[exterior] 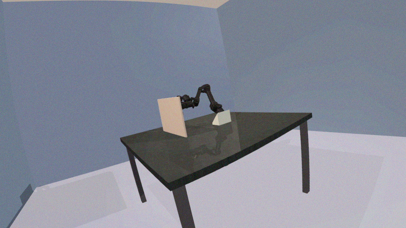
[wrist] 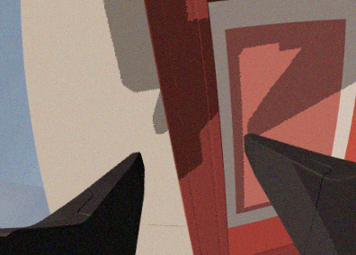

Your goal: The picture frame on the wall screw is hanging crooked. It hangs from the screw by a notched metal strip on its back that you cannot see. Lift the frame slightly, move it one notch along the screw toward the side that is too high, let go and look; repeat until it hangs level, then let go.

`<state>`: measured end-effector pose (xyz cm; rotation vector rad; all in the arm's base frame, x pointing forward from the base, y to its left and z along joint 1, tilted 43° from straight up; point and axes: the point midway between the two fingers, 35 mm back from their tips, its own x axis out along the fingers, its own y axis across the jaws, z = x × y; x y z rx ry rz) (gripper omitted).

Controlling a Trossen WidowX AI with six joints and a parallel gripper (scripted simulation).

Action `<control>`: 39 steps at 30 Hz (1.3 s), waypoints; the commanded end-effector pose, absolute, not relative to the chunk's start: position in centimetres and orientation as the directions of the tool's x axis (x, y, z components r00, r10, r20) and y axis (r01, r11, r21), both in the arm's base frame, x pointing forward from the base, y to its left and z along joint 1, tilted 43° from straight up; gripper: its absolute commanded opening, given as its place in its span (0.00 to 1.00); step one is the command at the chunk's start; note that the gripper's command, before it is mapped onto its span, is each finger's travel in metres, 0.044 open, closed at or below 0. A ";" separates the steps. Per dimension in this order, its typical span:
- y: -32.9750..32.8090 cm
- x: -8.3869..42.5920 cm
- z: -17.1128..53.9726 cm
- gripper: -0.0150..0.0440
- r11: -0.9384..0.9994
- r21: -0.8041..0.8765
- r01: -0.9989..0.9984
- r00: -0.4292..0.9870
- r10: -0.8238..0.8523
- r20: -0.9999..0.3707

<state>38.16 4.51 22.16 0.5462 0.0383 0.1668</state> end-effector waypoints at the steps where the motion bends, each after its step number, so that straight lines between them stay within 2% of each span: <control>1: 4.3 38.2 22.2 0.69 0.843 0.518 -0.144 0.987 0.163 0.008; 31: 4.3 38.2 22.2 0.36 0.843 0.518 -0.144 0.987 0.163 0.008; 33: 4.3 38.2 22.2 0.27 0.843 0.518 -0.144 0.987 0.163 0.008; 34: 4.3 38.2 22.2 0.25 0.843 0.518 -0.144 0.987 0.163 0.008; 39: 4.4 38.2 22.2 0.25 0.843 0.518 -0.144 0.987 0.163 0.008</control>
